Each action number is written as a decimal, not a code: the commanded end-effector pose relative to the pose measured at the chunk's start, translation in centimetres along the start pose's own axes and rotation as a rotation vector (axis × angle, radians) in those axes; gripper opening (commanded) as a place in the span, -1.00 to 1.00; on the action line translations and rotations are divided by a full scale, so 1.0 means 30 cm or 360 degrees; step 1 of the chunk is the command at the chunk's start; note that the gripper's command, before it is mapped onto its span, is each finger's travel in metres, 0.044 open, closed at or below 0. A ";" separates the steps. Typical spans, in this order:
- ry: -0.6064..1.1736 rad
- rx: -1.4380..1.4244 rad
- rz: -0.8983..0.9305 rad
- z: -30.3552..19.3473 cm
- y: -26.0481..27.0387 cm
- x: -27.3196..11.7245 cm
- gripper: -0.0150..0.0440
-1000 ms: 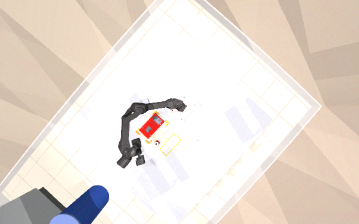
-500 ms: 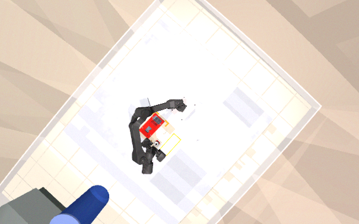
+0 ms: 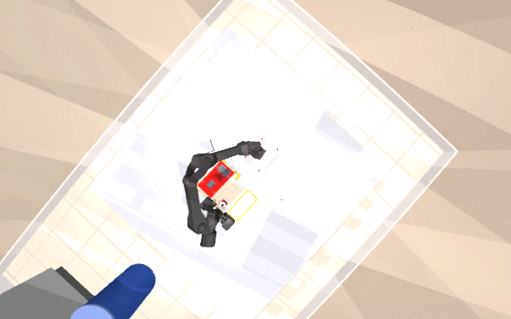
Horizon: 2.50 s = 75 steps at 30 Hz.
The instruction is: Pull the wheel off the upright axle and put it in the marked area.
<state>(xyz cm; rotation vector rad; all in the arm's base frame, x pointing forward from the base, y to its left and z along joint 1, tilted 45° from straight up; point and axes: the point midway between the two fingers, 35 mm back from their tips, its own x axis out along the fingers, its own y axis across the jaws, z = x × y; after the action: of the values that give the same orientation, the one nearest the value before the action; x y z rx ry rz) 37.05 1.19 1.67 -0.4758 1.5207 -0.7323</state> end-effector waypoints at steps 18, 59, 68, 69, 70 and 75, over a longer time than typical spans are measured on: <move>0.0021 0.0004 -0.0010 -0.010 -0.016 0.194 0.15; 0.0018 0.0002 -0.0010 -0.008 -0.014 0.160 -0.49; 0.0017 0.0002 -0.0010 -0.008 -0.014 0.150 -0.49; 0.0016 0.0001 -0.0010 -0.008 -0.014 0.149 -0.49; 0.0016 0.0001 -0.0010 -0.008 -0.014 0.148 -0.49; 0.0016 0.0001 -0.0010 -0.008 -0.013 0.143 -0.49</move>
<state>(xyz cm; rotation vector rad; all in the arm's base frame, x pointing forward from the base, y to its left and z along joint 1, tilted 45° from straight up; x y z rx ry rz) 36.29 -2.87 -1.77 -0.4698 1.5376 -0.7566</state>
